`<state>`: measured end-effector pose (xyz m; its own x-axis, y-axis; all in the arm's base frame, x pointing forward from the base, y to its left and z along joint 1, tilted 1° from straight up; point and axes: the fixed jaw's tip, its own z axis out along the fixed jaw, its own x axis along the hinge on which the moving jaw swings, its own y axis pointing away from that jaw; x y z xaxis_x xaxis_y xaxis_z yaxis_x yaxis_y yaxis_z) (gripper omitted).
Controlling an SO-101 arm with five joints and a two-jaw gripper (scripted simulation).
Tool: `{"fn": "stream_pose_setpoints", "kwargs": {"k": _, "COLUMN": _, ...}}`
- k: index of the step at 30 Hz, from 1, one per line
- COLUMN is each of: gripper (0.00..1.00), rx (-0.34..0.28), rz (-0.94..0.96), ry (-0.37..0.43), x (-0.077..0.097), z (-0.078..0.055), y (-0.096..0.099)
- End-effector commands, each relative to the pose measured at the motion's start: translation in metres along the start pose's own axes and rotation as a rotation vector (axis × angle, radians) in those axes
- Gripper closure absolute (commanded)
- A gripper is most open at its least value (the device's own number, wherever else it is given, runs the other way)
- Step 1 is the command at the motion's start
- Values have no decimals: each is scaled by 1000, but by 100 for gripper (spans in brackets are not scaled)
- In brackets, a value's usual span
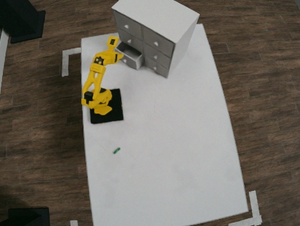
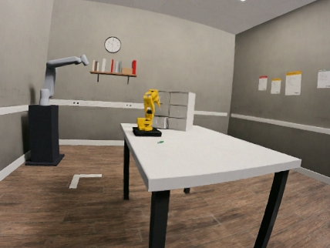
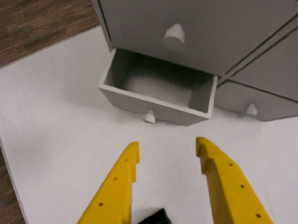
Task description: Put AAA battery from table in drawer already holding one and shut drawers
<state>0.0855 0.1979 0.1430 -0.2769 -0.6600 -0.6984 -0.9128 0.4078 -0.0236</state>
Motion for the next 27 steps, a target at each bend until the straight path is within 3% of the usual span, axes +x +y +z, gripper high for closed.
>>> {"fn": "stream_pose_setpoints", "kwargs": {"k": 1, "gripper": 79, "rx": 7, "rz": 12, "ry": -5, "x": -2, "z": 1, "y": -2}}
{"fn": "stream_pose_setpoints", "kwargs": {"k": 27, "gripper": 79, "rx": 12, "rz": 18, "ry": -5, "x": -4, "z": 2, "y": -4}}
